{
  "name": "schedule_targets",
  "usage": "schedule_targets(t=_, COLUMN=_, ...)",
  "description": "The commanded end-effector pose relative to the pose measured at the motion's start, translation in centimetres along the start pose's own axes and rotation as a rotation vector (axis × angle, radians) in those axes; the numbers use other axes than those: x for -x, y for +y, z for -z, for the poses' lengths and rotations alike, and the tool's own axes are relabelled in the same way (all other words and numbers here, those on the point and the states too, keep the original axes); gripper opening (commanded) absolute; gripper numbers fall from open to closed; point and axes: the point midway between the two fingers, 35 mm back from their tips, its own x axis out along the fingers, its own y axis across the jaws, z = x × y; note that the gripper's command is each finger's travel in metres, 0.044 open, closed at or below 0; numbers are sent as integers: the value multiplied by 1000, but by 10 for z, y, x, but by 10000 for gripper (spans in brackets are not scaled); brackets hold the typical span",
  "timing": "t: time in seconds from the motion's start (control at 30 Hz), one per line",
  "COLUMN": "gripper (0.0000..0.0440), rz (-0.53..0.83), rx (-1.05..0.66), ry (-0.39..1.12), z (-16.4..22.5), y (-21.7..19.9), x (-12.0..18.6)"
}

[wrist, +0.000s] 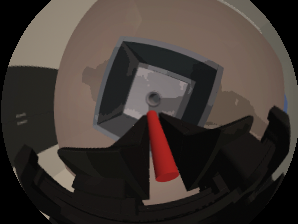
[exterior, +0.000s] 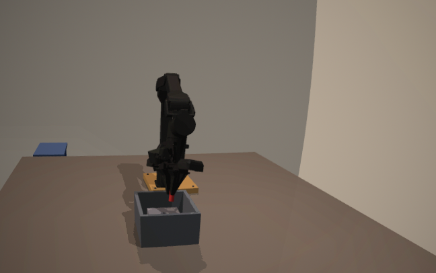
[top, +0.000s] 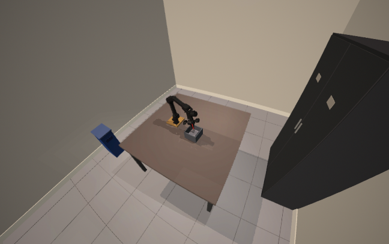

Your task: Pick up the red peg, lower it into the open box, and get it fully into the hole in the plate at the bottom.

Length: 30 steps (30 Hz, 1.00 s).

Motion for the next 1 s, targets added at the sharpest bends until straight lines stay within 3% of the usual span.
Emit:
schedule_targets(t=0.0, gripper=8, rz=11, rx=-6, ry=12, z=-5, y=0, x=-8)
schedule_targets(t=0.43, gripper=10, rz=70, rx=-13, ry=61, z=-12, y=-5, x=-42)
schedule_targets(t=0.67, gripper=144, rz=110, rx=26, ry=82, z=-15, y=-9, x=-55)
schedule_targets(t=0.97, gripper=140, rz=135, rx=59, ry=91, z=-28, y=0, x=-57)
